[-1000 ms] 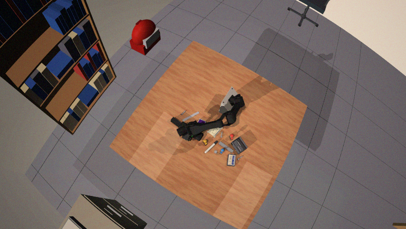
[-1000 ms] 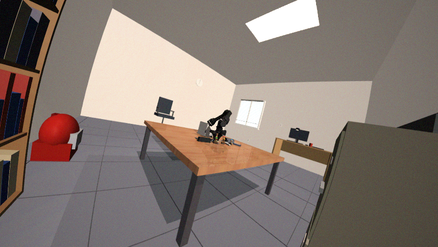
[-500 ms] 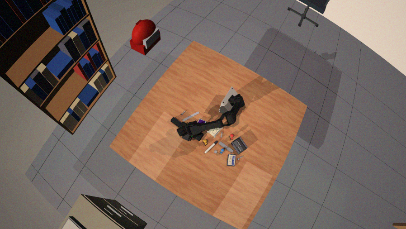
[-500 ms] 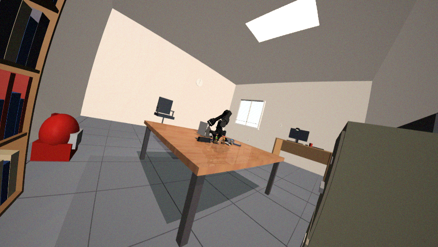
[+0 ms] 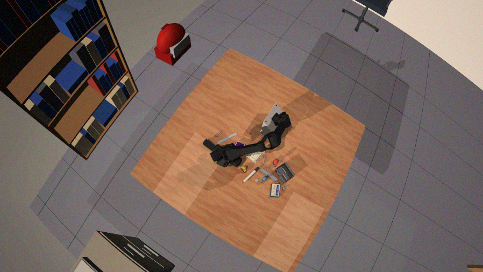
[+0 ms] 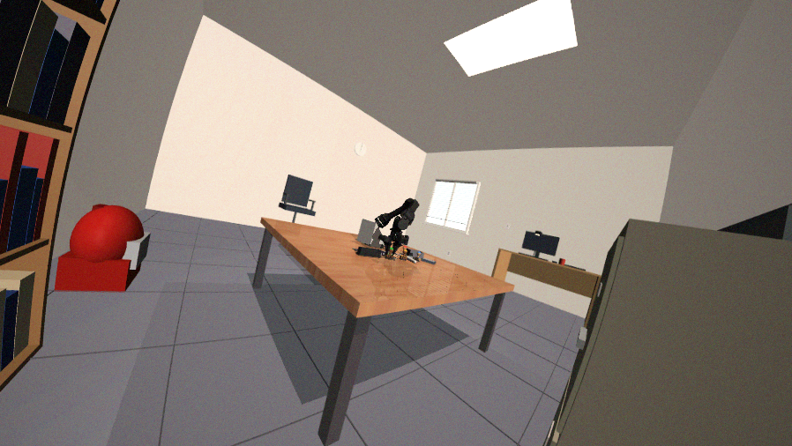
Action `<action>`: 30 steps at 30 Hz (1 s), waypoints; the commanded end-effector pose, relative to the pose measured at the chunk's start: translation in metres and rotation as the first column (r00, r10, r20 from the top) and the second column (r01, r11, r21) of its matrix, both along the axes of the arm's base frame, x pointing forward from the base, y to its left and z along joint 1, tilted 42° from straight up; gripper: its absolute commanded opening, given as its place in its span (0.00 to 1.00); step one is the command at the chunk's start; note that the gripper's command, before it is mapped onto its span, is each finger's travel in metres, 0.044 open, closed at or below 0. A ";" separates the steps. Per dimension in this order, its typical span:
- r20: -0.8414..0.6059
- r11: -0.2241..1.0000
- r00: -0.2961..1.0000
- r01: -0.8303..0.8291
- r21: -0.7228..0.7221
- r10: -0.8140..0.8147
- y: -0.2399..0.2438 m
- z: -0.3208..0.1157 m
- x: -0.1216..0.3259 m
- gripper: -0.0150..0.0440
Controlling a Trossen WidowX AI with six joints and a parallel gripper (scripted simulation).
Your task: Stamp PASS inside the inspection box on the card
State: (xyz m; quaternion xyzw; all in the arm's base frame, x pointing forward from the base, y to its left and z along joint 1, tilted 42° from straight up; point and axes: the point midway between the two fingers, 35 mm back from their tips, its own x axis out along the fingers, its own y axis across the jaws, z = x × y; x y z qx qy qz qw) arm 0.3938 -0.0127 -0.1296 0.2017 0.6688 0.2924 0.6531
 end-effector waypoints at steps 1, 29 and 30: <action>0.005 1.000 1.000 -0.003 -0.002 0.003 -0.002 0.003 0.001 0.25; 0.005 1.000 1.000 -0.003 -0.003 0.003 -0.011 0.013 0.003 0.25; 0.005 1.000 1.000 -0.003 -0.003 0.003 -0.012 0.013 0.003 0.25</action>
